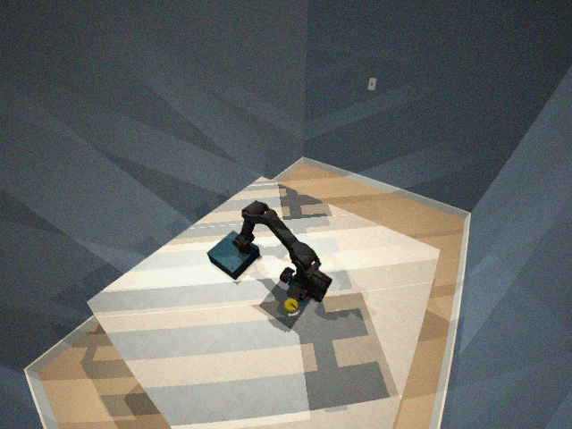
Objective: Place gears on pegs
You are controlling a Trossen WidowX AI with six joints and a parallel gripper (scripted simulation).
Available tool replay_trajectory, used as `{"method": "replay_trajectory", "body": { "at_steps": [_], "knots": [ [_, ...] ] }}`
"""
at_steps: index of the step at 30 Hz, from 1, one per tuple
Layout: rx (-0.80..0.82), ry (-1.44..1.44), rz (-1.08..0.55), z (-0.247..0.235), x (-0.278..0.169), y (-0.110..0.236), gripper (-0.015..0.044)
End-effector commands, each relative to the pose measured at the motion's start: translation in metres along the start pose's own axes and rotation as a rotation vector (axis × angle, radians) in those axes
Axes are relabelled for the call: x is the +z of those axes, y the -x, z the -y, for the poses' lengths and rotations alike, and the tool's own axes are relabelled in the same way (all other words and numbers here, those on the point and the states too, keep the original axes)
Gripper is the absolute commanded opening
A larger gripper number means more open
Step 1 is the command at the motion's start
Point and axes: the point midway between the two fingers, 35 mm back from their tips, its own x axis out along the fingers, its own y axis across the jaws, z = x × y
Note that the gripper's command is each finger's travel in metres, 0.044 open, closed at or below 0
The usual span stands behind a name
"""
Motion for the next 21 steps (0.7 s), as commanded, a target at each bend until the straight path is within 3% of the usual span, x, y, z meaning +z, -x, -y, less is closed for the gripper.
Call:
{"method": "replay_trajectory", "body": {
  "at_steps": [1,9,21],
  "knots": [
    [0.003,0.002,0.000,0.002,0.000,0.030,0.0245],
    [0.003,0.002,0.000,0.004,-0.001,0.042,0.0440],
    [0.003,0.002,0.000,0.004,-0.001,0.042,0.0440]
  ]
}}
